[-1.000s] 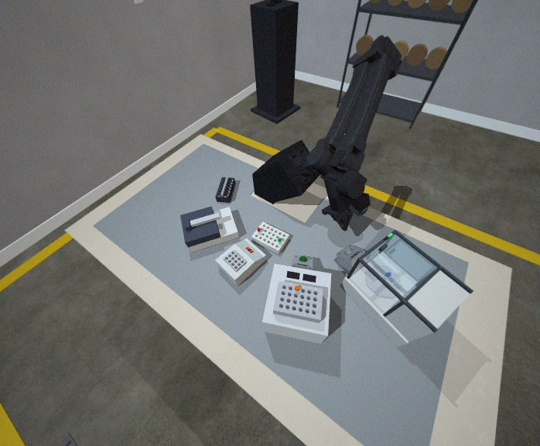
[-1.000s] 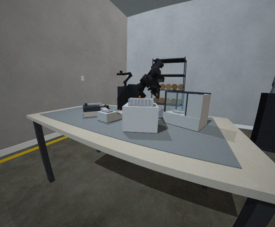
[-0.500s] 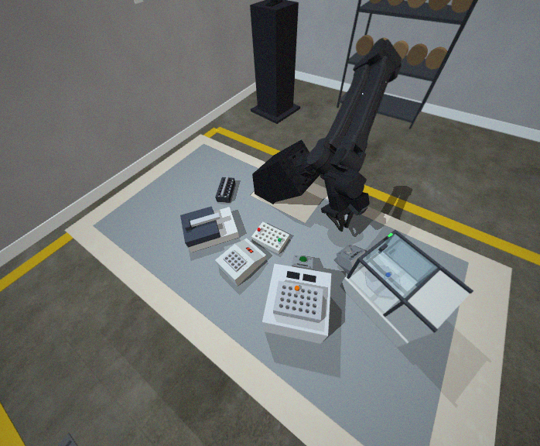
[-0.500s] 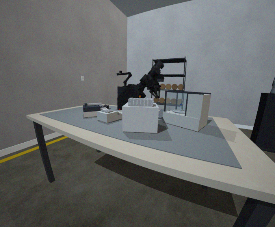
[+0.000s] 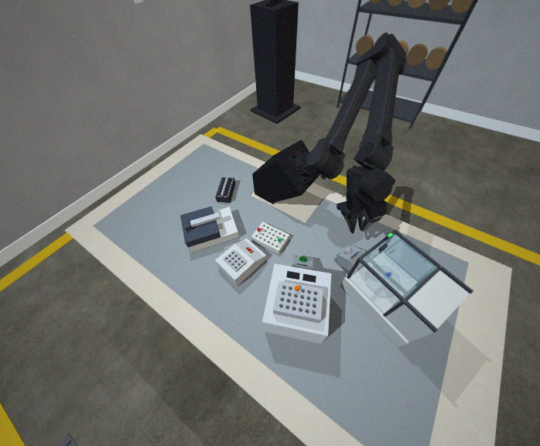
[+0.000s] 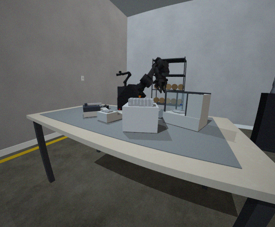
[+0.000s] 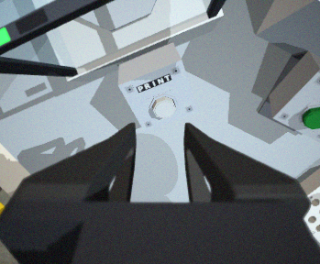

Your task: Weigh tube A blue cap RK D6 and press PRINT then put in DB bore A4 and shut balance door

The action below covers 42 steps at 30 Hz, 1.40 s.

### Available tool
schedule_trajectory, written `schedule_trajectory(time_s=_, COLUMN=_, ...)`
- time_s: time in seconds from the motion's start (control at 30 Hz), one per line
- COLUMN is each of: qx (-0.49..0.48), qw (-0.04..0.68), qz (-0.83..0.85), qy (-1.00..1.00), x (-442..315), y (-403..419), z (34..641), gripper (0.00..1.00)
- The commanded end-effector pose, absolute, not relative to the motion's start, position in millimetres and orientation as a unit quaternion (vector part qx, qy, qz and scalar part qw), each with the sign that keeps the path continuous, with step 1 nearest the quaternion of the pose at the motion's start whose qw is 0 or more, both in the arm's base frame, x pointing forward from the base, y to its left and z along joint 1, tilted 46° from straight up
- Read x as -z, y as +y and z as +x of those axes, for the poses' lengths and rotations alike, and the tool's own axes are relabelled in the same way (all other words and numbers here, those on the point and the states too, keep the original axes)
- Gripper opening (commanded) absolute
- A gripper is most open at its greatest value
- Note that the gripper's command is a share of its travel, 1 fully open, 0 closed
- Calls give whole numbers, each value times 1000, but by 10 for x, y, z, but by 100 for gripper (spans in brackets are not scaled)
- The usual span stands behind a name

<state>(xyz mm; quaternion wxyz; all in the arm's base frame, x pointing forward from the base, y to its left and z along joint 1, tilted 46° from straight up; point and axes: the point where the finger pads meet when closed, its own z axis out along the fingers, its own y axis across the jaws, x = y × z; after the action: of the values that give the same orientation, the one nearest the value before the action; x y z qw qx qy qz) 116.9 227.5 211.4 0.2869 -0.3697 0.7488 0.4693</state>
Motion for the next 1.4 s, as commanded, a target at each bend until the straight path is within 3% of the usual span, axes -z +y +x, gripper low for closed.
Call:
schedule_trajectory(time_s=0.0, qx=-479, qw=255, qz=-324, qy=775, x=-2451, y=2329, z=1185, gripper=30)
schedule_trajectory(time_s=1.13, qx=-403, qw=-39, qz=43, qy=913, x=-3551, y=2358, z=1489, gripper=30)
schedule_trajectory(time_s=1.37, qx=-383, qw=-77, qz=86, qy=917, x=-3428, y=2308, z=1406, gripper=30)
